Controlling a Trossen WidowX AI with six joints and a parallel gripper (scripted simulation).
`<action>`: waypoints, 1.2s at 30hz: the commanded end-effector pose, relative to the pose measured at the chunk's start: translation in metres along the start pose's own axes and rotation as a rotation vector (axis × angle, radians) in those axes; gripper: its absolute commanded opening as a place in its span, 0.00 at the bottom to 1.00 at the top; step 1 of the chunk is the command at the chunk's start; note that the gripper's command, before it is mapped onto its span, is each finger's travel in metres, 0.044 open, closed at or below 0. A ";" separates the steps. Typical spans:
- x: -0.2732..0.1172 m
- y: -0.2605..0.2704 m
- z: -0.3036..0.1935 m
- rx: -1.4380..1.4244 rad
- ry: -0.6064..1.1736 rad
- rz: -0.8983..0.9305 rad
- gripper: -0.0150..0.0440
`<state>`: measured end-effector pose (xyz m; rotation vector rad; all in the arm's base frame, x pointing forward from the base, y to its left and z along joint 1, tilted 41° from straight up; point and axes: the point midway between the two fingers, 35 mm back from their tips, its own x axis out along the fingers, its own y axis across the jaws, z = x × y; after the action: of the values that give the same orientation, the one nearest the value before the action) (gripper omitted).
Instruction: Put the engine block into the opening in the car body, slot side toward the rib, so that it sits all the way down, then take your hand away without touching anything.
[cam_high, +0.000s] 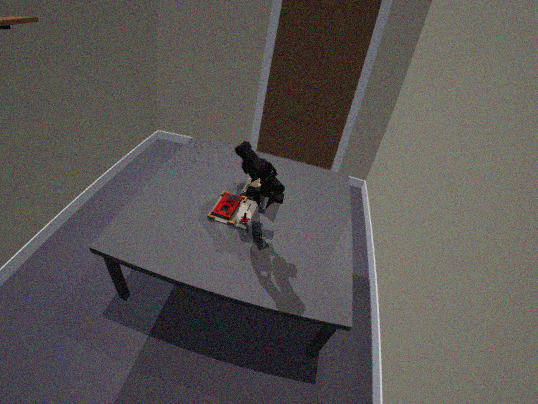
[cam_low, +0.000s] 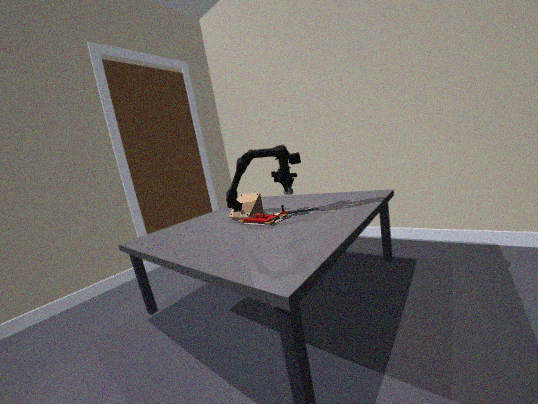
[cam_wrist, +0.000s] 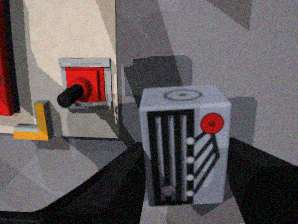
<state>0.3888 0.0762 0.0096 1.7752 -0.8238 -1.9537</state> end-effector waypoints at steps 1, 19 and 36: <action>-0.006 -0.001 0.000 -0.166 0.004 -0.005 0.25; -0.012 0.000 0.001 -0.490 0.003 -0.002 0.25; -0.003 0.034 -0.004 0.069 0.003 -0.012 0.25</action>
<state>0.3894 0.0582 0.0270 1.7400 -0.7486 -1.9689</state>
